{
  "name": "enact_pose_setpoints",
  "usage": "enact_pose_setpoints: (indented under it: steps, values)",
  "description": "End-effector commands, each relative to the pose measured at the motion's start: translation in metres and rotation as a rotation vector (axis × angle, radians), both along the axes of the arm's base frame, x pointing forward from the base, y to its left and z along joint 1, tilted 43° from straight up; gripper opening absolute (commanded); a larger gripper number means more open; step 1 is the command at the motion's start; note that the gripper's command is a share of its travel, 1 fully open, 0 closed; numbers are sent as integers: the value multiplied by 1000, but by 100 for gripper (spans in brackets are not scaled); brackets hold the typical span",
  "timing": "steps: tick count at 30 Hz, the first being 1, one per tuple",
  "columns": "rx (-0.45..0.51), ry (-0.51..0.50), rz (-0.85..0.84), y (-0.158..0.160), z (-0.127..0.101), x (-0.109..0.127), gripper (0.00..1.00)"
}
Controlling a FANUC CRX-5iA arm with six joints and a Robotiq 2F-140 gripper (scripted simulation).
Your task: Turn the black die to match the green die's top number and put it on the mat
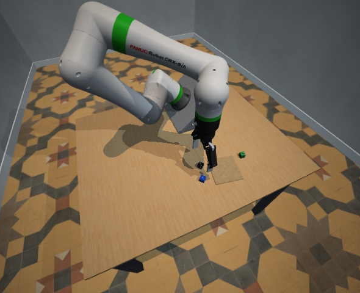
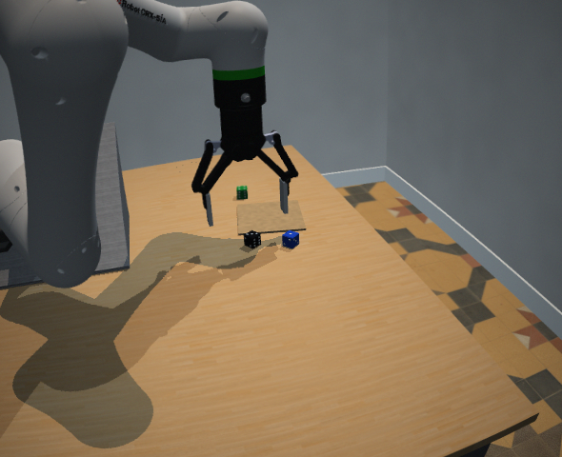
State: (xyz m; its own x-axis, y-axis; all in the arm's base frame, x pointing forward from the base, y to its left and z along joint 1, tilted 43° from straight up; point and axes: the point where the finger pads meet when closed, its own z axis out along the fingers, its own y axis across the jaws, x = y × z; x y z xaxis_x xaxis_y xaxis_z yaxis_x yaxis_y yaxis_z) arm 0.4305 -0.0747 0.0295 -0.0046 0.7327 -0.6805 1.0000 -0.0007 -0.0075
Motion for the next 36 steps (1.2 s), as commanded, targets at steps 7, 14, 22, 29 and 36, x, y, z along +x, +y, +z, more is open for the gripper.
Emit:
enact_pose_setpoints:
  steps: [7,14,22,29,36]
  values:
    - [0,0,0,2,-2,0,100]
    - [0,0,0,19,-18,3,100]
    - [0,0,0,50,-46,9,100]
    - [0,0,0,95,-88,17,100]
    - [0,0,0,137,-127,24,100]
